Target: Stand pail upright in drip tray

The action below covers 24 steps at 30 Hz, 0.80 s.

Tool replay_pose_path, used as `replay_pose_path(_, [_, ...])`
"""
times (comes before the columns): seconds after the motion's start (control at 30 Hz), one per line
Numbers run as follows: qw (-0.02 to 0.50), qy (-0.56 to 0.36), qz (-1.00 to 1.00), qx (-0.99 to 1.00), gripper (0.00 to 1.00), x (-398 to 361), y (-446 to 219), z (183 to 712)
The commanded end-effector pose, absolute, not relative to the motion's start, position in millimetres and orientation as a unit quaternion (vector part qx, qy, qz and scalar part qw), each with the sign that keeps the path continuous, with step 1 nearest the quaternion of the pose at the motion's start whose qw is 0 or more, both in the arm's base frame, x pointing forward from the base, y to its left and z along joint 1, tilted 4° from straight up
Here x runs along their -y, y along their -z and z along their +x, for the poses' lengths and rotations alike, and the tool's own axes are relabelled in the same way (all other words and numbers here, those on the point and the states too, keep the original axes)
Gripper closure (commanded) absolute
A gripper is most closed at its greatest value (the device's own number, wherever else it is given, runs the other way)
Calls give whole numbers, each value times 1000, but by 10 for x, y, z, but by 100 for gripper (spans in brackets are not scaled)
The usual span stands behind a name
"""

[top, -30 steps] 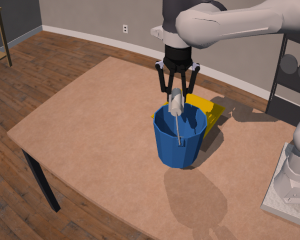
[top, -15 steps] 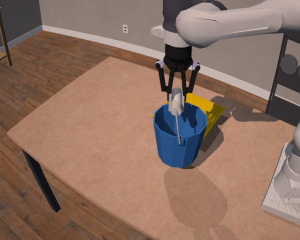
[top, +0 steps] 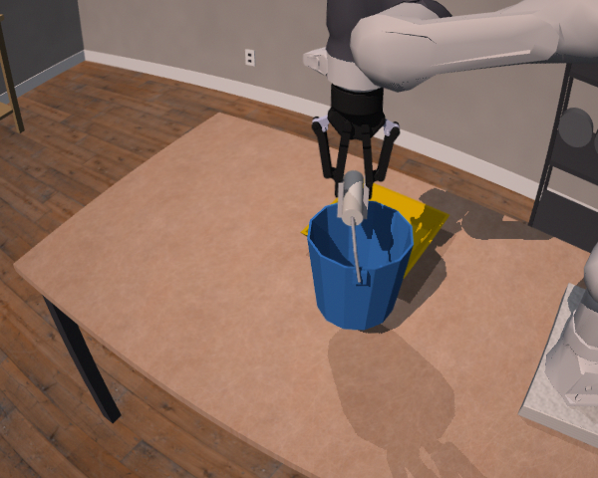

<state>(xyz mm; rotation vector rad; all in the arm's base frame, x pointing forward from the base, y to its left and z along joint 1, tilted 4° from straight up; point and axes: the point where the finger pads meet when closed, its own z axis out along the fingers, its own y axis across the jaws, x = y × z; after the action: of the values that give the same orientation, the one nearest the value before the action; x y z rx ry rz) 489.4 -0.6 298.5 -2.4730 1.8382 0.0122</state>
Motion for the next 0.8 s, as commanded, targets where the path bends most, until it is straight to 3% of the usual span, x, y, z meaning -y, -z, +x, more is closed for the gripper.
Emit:
replay_pose_path(0.0, [31, 3, -806, -591, 100, 88, -3038, 4930])
replay_pose_path(0.77, [31, 3, -806, -591, 100, 534, -3020, 4982])
